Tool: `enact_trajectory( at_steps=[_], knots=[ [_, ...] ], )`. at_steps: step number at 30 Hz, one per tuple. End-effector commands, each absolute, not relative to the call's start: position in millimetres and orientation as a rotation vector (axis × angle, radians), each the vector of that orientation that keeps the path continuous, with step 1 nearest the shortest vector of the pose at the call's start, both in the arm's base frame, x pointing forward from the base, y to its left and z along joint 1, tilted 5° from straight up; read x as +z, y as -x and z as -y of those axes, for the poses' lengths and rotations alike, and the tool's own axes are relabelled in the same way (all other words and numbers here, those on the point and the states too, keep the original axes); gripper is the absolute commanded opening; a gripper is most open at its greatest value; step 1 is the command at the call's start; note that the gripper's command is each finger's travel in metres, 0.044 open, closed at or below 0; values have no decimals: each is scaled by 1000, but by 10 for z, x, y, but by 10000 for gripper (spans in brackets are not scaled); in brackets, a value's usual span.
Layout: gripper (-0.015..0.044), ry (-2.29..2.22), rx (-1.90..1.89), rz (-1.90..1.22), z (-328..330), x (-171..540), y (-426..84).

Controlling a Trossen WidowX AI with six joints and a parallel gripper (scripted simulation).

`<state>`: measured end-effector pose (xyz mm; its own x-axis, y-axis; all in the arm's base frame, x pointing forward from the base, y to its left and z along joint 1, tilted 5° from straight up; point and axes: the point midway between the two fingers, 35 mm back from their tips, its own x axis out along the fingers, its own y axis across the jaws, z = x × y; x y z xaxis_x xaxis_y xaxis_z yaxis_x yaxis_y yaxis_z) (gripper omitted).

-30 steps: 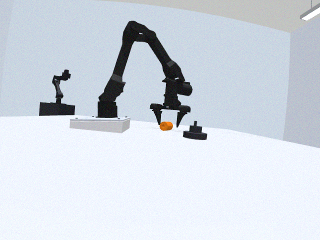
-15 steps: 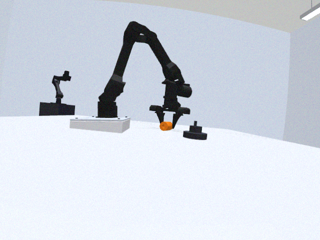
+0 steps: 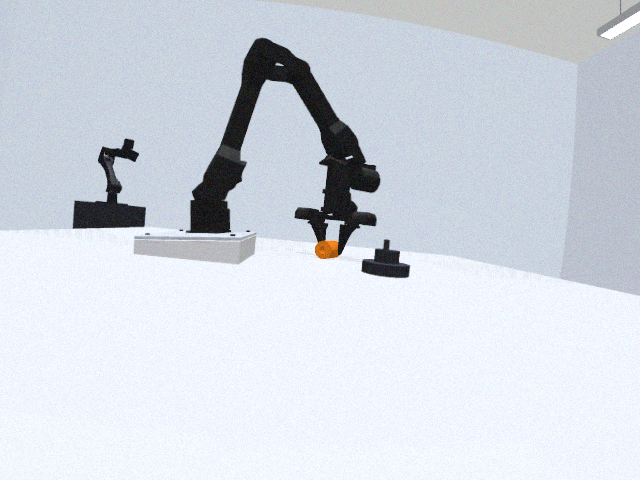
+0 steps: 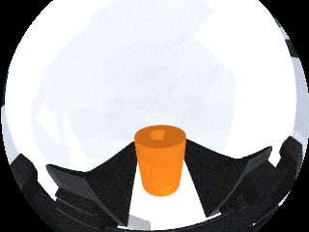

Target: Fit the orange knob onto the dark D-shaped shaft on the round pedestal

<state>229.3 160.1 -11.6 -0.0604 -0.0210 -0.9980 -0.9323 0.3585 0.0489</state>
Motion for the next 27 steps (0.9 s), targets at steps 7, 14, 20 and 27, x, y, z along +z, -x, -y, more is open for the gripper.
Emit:
enact_trajectory(
  at_steps=[7, 14, 20, 27],
  knots=[
    [179, 911, 969, -1396, -1587, -103, -2289],
    [179, 837, 1008, -1294, -1529, -51, -2271],
    [179, 782, 1035, -1216, -1481, -18, -2256],
    [179, 718, 1063, -1125, -1423, 15, -2237]
  ],
)
